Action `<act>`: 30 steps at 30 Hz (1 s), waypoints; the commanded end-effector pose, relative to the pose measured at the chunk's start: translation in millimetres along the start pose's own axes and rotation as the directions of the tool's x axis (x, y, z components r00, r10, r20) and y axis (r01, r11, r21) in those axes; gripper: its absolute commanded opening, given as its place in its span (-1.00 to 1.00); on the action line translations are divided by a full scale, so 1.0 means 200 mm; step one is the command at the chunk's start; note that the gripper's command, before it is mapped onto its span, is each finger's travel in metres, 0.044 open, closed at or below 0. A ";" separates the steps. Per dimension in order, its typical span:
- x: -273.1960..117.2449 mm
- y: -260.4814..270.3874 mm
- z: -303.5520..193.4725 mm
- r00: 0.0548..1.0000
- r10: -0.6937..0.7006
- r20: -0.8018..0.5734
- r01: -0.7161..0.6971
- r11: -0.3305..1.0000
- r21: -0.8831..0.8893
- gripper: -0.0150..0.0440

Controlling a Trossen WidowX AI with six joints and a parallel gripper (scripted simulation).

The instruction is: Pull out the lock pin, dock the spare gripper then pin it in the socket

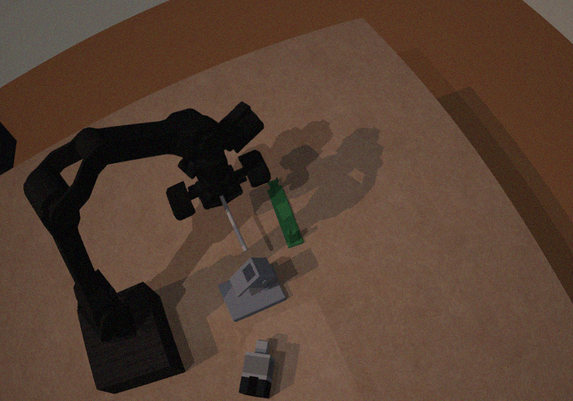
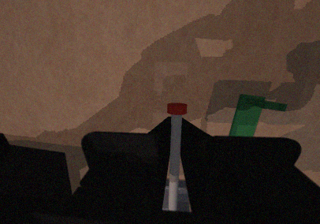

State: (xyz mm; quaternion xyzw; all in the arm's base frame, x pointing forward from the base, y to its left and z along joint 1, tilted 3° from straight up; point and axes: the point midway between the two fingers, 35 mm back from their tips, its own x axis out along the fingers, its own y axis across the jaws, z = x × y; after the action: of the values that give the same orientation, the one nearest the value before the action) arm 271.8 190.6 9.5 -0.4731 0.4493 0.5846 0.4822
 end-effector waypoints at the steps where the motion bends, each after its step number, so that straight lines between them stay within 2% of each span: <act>1: -0.05 0.00 0.01 1.000 -0.004 0.002 0.004 1.000 0.000 -0.49; 11: -0.11 0.02 0.01 1.000 0.015 -0.006 -0.015 1.000 0.003 -0.49; 18: -0.08 0.02 0.00 1.000 0.020 -0.009 -0.020 1.000 0.004 -0.49; 30: -0.10 -0.14 0.09 1.000 0.012 -0.006 -0.012 0.999 0.032 -0.49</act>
State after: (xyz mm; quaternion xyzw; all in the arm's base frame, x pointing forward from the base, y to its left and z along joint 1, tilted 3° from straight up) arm 289.9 202.6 28.0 -0.4666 0.4611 0.5825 0.4798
